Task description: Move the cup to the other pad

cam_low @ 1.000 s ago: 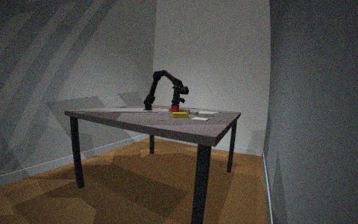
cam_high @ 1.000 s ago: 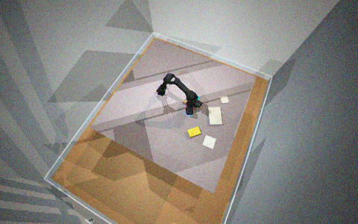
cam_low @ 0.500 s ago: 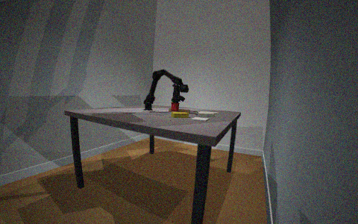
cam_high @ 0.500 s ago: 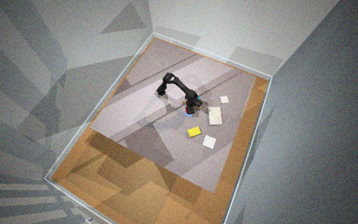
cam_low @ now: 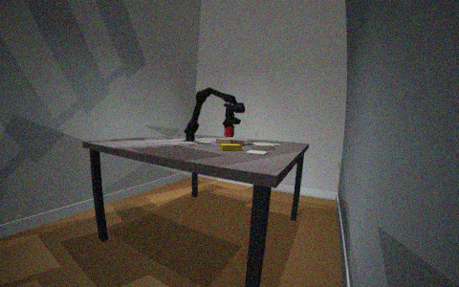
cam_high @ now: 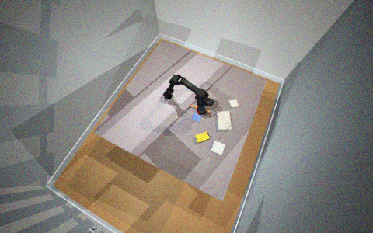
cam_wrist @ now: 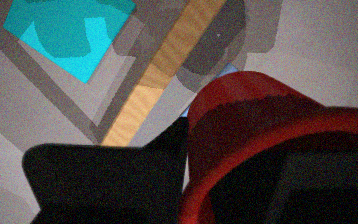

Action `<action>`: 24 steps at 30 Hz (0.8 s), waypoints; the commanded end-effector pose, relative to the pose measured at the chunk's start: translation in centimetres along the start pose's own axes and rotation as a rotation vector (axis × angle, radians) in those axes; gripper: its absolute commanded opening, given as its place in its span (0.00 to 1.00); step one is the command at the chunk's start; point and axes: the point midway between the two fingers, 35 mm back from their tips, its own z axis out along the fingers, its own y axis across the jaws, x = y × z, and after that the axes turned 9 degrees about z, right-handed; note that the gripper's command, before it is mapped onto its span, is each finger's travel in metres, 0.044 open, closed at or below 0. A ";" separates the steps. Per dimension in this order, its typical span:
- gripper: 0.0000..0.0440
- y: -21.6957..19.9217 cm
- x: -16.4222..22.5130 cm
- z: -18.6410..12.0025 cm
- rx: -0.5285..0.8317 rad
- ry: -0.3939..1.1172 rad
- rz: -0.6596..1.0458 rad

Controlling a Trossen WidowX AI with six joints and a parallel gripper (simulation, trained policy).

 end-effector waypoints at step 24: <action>0.00 8.2 -6.0 -2.2 0.015 -0.111 -0.101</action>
